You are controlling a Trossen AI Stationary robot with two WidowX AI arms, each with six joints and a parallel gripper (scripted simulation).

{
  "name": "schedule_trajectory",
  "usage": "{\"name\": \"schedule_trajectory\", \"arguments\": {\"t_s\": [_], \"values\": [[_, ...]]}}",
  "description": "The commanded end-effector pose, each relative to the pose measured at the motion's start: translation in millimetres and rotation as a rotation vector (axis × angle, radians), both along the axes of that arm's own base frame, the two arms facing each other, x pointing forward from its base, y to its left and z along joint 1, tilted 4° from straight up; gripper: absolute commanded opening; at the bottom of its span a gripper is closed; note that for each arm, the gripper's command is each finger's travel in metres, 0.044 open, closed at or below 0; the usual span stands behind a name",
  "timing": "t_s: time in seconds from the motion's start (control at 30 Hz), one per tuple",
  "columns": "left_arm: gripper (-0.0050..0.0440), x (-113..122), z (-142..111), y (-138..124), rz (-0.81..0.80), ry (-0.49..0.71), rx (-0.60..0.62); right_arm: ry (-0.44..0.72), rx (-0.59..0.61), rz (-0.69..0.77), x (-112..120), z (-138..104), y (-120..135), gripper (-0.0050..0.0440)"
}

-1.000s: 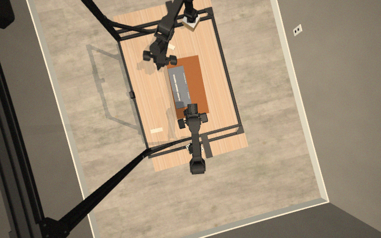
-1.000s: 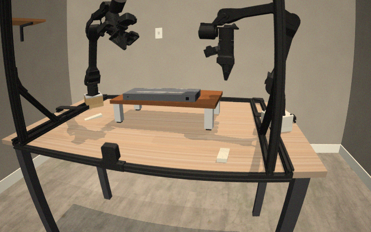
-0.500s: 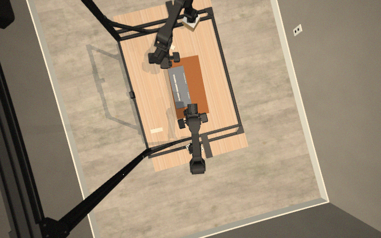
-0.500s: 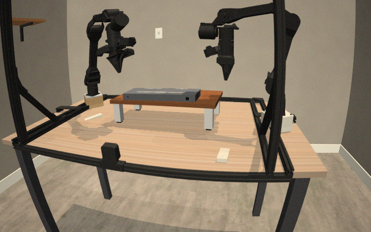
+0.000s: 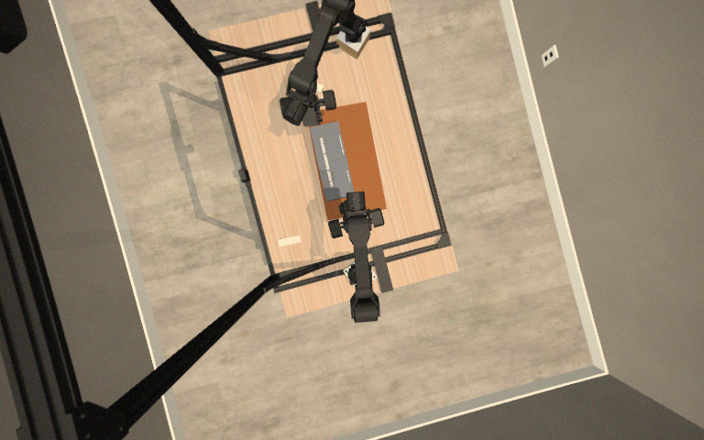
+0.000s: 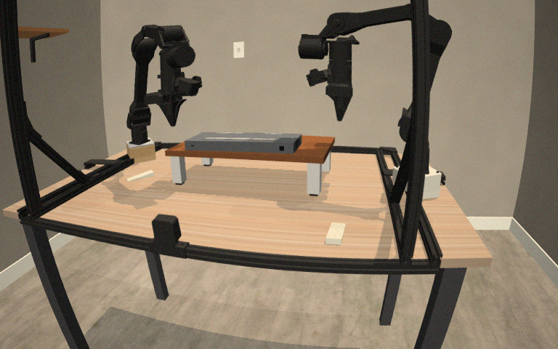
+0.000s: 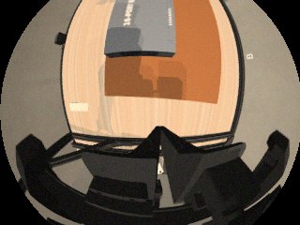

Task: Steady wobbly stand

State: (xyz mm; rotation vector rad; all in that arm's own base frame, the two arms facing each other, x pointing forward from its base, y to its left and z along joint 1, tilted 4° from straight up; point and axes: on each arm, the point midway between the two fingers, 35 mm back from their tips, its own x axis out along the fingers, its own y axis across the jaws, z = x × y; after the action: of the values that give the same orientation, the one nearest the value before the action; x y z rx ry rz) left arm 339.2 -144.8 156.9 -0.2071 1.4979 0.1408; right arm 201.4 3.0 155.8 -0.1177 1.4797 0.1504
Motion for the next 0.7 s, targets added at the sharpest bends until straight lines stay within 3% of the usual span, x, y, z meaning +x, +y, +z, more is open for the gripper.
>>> {"name": "schedule_trajectory", "arguments": {"t_s": [0.0,0.33,0.37,0.67], "values": [[0.0000,-2.0,-3.2,0.7,0.008,0.014,0.003,0.000,0.000,0.000,0.0,0.0,0.0,0.0000],[0.0000,-2.0,-3.2,0.7,0.008,0.014,0.003,0.000,0.000,0.000,0.0,0.0,0.0,0.0000],[0.0000,0.9,-55.1,-1.0,0.008,0.014,0.003,0.000,0.000,0.000,0.0,0.0,0.0,0.0000],[0.0000,0.9,-55.1,-1.0,0.008,0.014,0.003,0.000,0.000,0.000,0.0,0.0,0.0,0.0000]]}}
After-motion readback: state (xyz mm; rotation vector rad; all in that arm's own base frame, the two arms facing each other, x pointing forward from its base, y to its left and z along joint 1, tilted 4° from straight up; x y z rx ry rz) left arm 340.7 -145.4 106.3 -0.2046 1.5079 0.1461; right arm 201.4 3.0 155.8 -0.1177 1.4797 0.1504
